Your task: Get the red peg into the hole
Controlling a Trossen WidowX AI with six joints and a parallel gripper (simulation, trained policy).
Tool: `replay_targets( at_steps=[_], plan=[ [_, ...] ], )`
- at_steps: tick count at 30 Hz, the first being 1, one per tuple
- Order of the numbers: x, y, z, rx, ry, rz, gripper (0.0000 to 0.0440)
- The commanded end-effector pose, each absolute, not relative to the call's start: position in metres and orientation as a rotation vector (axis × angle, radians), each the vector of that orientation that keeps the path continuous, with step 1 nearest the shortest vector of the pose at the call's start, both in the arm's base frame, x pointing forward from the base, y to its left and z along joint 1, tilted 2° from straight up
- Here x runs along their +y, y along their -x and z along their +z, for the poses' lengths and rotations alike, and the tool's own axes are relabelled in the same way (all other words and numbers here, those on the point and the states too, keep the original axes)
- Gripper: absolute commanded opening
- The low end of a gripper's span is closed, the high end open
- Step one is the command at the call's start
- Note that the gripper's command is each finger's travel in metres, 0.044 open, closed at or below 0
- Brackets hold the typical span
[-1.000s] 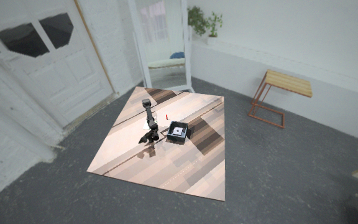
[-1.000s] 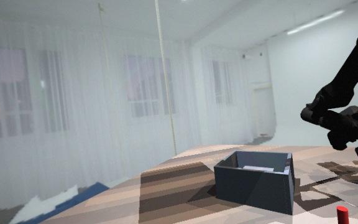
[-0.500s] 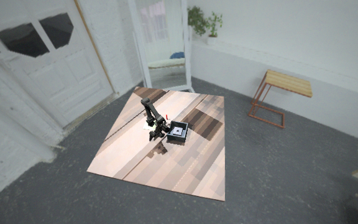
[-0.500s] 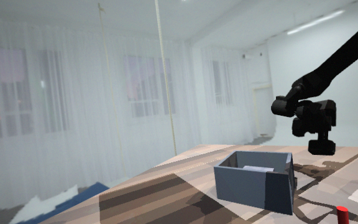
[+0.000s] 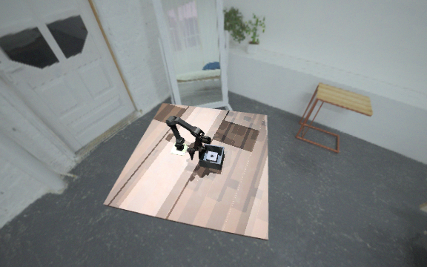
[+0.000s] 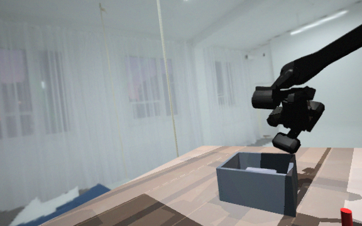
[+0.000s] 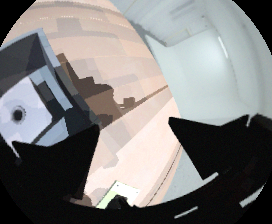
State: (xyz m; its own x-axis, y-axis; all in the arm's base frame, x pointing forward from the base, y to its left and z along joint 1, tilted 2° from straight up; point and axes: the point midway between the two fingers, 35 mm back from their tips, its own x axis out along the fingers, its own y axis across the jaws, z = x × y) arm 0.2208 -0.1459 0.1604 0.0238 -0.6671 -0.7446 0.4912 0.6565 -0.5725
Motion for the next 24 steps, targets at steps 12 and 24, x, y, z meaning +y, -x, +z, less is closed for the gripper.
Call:
replay_targets(
  at_steps=[12,24],
  plan=[
    [-0.022,-0.237,0.168,1.145,-0.193,-0.716,0.0440],
    [0.065,-0.205,0.154,1.252,-0.442,-0.653,0.0440]
  ],
)
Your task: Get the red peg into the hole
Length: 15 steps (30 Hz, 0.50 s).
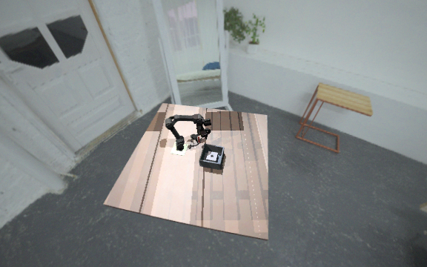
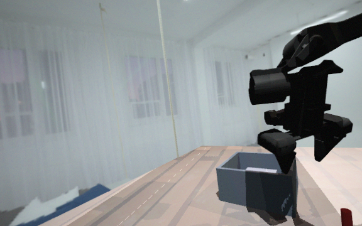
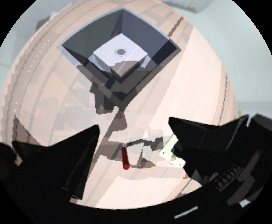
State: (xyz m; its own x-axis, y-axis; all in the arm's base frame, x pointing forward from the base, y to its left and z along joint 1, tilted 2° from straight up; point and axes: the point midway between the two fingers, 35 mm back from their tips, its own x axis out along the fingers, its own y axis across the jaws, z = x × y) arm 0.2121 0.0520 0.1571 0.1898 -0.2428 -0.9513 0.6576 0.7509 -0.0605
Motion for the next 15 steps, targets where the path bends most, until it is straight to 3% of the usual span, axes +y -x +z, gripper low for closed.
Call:
replay_targets(
  at_steps=[1,15],
  plan=[
    [0.071,-0.202,0.152,1.263,-0.455,-0.651,0.0440],
    [0.120,-0.176,0.104,1.336,-0.530,-0.637,0.0440]
  ],
)
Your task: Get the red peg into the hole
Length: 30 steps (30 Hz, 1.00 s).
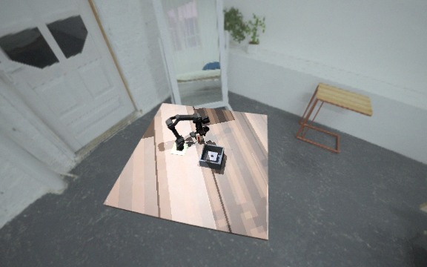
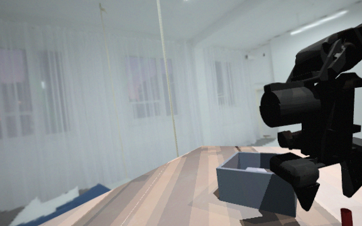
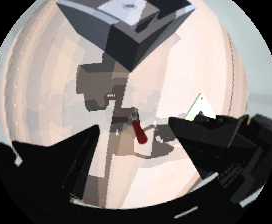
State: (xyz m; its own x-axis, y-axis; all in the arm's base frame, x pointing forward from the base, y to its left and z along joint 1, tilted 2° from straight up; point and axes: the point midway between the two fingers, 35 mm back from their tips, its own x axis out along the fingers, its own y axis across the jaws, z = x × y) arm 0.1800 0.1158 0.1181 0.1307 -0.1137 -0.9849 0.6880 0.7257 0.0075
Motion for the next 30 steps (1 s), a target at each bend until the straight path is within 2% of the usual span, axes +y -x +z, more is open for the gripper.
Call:
replay_targets(
  at_steps=[1,10,24,27,30],
  plan=[
    [0.122,-0.176,0.100,1.335,-0.532,-0.636,0.0440],
    [0.130,-0.176,0.062,1.321,-0.527,-0.612,0.0418],
    [0.125,-0.169,0.037,1.382,-0.476,-0.668,0.0064],
    [0.125,-0.169,0.036,1.389,-0.464,-0.677,0.0008],
    [0.121,-0.177,0.049,1.351,-0.451,-0.668,0.0000]
  ],
)
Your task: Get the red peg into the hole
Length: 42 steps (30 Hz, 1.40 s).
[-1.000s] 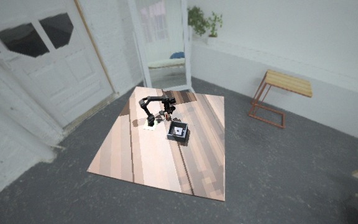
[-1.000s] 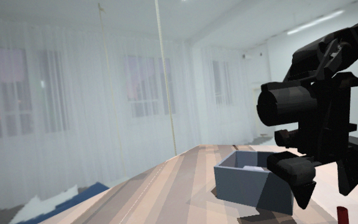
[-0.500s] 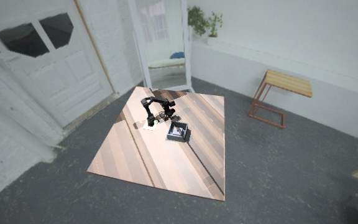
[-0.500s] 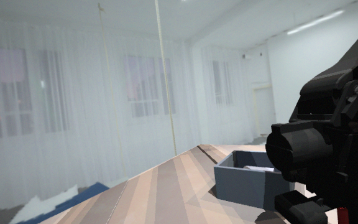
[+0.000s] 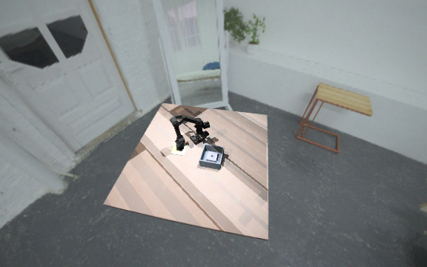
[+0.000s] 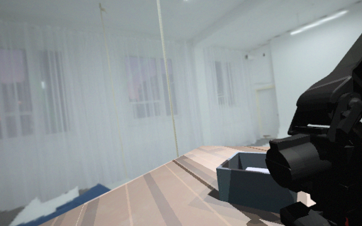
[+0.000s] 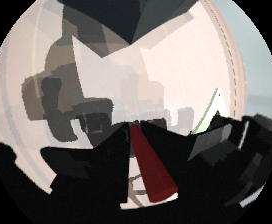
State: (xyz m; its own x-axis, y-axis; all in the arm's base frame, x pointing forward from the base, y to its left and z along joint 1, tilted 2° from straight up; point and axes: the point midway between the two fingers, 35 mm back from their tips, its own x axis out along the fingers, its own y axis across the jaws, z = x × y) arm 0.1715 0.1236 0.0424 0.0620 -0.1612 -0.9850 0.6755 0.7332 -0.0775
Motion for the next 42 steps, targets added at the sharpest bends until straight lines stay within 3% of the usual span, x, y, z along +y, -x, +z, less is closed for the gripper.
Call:
replay_targets(
  at_steps=[1,21,42],
  plan=[
    [0.120,-0.179,0.054,1.341,-0.448,-0.664,0.0000],
    [0.083,-0.224,0.148,1.116,-0.562,-0.720,0.0000],
    [0.009,-0.290,0.161,0.949,-0.663,-0.863,0.0000]
  ],
)
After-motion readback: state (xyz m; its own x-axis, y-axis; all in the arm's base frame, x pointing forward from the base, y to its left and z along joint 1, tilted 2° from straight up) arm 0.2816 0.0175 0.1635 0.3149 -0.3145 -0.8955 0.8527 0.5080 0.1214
